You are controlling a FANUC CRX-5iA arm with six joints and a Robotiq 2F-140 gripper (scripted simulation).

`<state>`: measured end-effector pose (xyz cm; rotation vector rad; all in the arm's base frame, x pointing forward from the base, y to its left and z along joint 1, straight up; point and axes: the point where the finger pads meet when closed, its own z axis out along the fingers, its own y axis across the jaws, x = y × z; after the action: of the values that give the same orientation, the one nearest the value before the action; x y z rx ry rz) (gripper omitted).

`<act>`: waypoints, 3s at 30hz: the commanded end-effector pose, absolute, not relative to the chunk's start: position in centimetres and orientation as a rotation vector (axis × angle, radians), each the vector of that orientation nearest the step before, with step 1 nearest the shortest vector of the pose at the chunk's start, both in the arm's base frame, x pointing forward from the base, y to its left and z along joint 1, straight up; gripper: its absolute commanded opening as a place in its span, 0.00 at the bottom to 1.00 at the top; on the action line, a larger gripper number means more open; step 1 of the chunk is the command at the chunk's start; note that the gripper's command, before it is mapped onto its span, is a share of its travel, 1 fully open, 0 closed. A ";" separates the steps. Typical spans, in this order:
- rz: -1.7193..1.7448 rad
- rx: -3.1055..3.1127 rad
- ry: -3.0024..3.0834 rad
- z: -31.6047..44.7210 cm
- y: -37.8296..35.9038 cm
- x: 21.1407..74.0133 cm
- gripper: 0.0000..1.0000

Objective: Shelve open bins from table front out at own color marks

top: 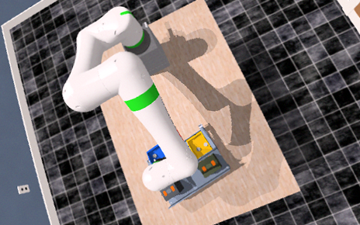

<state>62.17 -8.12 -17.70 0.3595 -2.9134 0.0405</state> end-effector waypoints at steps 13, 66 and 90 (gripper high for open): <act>0.038 0.362 -2.932 -17.8 -7.9 63.0 0.00; 0.033 0.365 -2.957 -18.0 -7.8 63.6 0.00; 0.030 0.367 -2.978 -18.1 -7.8 63.5 0.00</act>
<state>63.44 -7.80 -18.12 0.3673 -2.9776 0.0293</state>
